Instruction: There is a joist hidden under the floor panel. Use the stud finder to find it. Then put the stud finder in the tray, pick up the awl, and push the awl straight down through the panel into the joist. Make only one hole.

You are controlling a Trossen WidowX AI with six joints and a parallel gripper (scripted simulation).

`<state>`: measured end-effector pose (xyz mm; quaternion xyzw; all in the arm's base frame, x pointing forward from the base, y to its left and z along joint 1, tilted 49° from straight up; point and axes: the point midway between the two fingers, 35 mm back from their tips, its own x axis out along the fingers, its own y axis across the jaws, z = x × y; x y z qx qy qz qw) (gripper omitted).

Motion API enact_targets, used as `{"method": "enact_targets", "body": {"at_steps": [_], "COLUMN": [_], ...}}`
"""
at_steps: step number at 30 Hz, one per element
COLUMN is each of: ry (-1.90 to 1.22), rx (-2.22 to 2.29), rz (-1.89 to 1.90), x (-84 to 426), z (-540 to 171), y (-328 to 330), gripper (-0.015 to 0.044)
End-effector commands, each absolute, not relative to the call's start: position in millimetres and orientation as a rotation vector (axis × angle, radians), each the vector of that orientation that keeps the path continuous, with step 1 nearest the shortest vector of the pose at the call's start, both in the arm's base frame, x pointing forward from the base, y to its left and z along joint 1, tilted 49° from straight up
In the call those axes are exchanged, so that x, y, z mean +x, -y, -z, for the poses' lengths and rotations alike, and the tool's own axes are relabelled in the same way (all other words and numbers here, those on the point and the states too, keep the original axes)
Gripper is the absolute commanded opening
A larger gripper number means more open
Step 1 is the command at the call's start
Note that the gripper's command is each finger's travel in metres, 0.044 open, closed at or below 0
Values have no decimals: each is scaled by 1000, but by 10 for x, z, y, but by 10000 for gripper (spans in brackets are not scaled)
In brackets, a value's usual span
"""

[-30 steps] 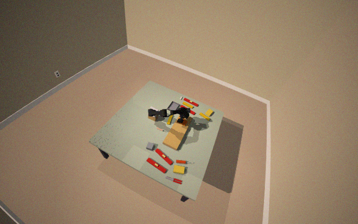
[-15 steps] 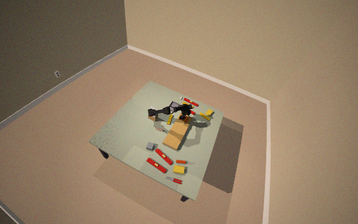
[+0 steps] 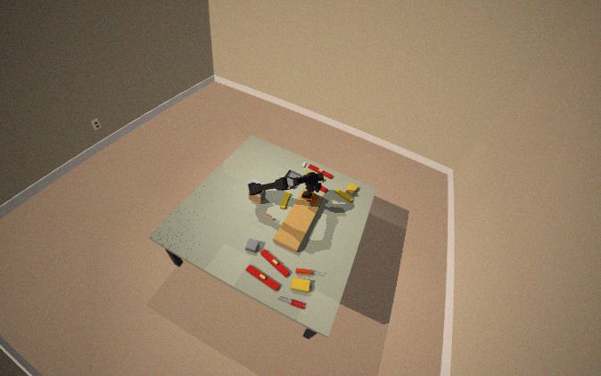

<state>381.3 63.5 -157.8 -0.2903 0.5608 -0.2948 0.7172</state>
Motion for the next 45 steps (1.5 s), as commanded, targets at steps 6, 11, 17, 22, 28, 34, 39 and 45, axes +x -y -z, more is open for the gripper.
{"method": "enact_targets", "body": {"at_steps": [6,11,17,22,28,34,39,45], "ry": [-1242,-1243,-1243,-1243,-1244,-1244,-1244,-1245], "rx": [-639,-641,-642,-643,-644,-645,-646,-647], "rz": [655,656,656,657,657,658,658,659], "x": [3802,3783,3760,3740,3718,3695,3677,3654], "z": [1490,1348,1177,1034,862,690,545,372], "y": [-544,-415,-260,-131,23,176,304,457], "gripper": [0,0,0,0,0,0,0,0]}}
